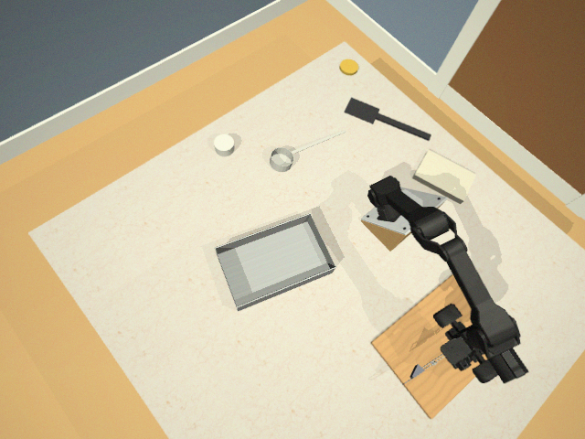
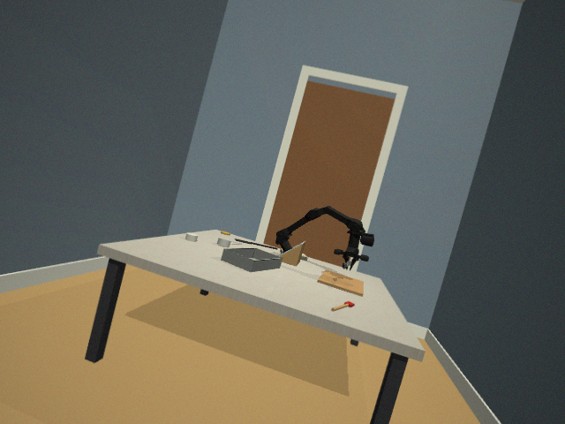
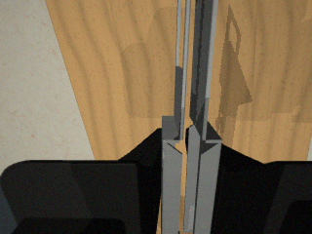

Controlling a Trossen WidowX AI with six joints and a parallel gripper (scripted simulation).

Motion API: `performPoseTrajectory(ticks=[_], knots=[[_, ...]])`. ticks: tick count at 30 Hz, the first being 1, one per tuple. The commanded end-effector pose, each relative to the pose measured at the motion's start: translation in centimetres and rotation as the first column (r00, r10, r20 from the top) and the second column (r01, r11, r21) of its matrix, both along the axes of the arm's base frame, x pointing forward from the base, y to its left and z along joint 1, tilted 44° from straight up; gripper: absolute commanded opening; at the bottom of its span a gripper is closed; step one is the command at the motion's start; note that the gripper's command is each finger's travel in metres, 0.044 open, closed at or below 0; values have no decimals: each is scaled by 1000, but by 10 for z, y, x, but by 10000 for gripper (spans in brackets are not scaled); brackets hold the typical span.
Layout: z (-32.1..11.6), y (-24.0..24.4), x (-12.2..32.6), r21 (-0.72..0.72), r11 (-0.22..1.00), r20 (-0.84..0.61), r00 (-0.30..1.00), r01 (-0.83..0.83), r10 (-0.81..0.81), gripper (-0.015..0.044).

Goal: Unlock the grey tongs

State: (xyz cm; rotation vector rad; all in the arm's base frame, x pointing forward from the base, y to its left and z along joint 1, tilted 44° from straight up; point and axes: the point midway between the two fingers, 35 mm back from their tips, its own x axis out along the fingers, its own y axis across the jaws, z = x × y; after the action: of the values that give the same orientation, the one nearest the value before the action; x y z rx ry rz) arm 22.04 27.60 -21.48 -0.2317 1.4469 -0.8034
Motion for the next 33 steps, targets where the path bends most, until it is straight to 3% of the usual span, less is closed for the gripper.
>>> performPoseTrajectory(ticks=[1, 10, 18, 25, 33], knots=[[-13, 10, -22, 9, 998, -50, 997, -66, 66, -150], [-17, 13, -32, 3, 994, -58, 993, -105, 105, -150], [-11, 14, -35, -135, 945, 104, 944, -298, 313, -150], [1, 24, -38, -276, 844, 252, 812, -461, 526, -150], [20, 47, -49, -429, 683, 388, 563, -591, 730, -150]])
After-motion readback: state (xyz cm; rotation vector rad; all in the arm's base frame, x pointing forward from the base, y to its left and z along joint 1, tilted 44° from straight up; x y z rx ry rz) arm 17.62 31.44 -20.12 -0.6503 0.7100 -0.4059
